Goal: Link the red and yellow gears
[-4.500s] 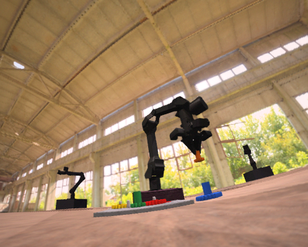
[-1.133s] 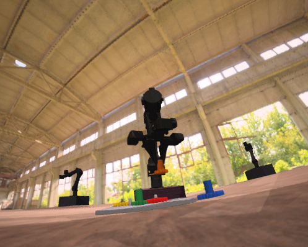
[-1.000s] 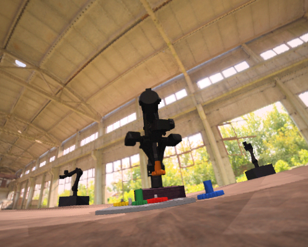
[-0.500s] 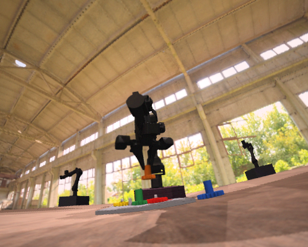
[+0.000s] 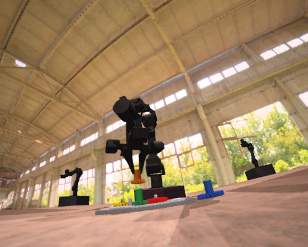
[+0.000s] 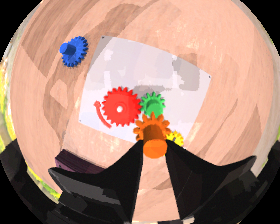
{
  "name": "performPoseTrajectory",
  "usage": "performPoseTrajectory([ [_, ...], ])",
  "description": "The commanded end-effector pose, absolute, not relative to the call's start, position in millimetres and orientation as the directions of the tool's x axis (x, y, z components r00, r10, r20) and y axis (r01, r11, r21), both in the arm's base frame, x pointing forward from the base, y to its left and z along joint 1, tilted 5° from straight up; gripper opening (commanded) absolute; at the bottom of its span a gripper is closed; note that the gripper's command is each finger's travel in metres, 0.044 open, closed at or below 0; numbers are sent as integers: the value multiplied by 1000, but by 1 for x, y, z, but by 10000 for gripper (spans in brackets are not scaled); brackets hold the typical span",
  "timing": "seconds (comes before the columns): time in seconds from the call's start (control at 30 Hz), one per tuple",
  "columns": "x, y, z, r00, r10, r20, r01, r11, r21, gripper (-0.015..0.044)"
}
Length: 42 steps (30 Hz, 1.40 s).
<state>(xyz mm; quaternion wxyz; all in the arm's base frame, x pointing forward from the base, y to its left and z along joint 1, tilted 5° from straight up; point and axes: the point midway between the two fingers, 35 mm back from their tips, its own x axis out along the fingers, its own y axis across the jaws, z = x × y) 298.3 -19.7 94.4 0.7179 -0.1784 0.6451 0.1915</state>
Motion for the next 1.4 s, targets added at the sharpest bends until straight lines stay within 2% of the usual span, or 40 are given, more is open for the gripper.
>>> performPoseTrajectory([
  [0.0,299,-28,91,94,49,-994,-508,862,-6,0],
  [0.63,297,-49,86,96,48,-994,-547,837,-12,0],
  [1.17,297,-49,86,96,48,-994,-838,544,-54,0],
  [1.37,297,-49,86,96,48,-994,-857,512,-58,0],
])
